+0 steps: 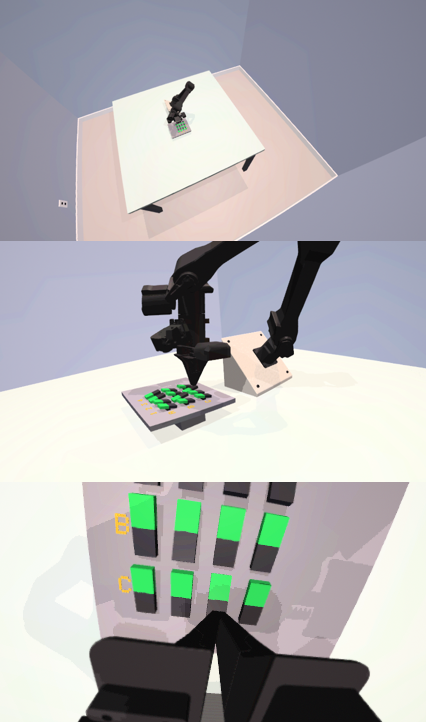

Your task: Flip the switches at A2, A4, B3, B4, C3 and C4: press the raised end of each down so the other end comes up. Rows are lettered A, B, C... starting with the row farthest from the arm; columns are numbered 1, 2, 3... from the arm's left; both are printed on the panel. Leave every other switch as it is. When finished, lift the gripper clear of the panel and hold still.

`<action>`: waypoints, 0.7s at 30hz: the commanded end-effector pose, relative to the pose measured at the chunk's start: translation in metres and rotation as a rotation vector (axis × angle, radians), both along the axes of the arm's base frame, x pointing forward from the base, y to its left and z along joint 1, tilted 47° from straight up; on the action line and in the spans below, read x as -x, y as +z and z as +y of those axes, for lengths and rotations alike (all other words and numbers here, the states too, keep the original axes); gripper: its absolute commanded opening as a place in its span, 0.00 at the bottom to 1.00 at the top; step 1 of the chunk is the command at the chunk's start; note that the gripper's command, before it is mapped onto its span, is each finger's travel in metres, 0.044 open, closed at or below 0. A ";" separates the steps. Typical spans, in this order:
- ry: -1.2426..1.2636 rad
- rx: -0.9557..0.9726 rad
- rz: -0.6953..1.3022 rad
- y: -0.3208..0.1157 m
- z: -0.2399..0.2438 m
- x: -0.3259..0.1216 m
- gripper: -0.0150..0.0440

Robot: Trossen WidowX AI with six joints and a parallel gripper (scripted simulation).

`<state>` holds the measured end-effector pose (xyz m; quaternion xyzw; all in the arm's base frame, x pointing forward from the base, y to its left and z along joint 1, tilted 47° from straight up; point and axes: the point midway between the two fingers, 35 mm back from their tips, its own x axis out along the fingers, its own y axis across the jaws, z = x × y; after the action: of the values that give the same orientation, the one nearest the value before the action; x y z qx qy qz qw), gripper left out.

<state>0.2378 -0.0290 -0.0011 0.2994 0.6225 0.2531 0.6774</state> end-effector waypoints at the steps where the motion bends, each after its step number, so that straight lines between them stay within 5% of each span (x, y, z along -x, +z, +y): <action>1: -0.005 -0.005 0.000 0.000 0.001 0.000 0.25; 21: -0.005 -0.005 0.000 -0.002 0.003 -0.001 0.25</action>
<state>0.2378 -0.0272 -0.0029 0.2995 0.6227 0.2530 0.6772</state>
